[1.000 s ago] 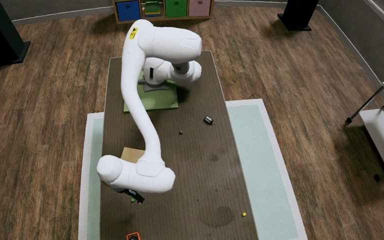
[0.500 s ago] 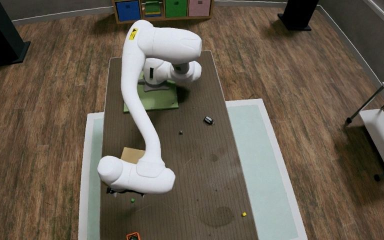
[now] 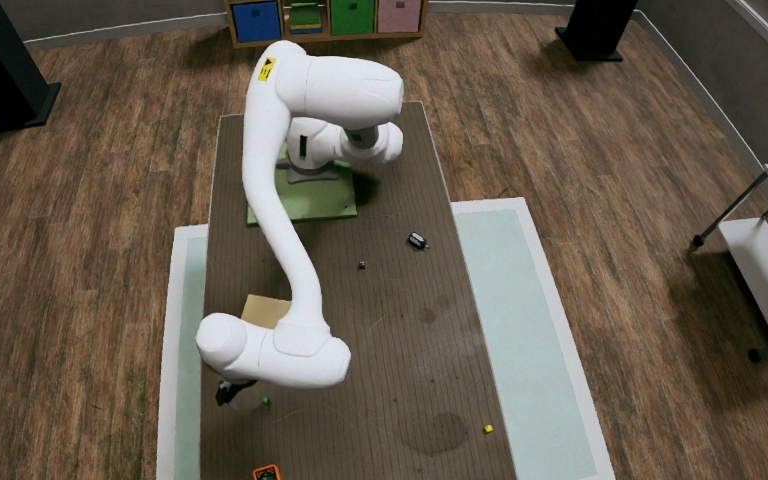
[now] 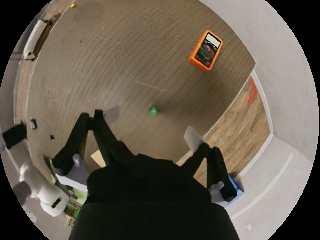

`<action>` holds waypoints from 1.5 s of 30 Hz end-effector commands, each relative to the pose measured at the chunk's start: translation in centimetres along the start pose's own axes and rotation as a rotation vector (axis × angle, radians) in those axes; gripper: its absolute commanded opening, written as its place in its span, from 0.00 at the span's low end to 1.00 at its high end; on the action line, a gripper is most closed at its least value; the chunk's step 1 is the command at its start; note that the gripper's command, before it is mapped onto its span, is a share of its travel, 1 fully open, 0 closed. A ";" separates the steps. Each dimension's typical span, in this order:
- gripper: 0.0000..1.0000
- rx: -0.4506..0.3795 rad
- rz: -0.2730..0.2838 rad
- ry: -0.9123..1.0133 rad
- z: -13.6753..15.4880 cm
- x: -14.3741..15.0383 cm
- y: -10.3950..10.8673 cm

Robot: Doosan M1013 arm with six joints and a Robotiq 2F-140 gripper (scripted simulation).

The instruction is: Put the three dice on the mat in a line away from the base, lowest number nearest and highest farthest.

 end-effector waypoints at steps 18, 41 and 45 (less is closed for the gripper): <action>1.00 0.007 -0.005 0.634 0.0 0.0 -0.7; 0.27 0.008 -0.005 0.735 0.0 0.0 -0.8; 0.27 0.008 -0.005 0.735 0.0 0.0 -0.8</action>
Point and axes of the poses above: the point where the finger pads meet when closed, its own y axis back along the fingers, its own x axis across the jaws, z = x × y, the point moved 3 cm from there along y, back along the fingers, and after that the axes turned 10 degrees about -y, right-handed, at the moved point
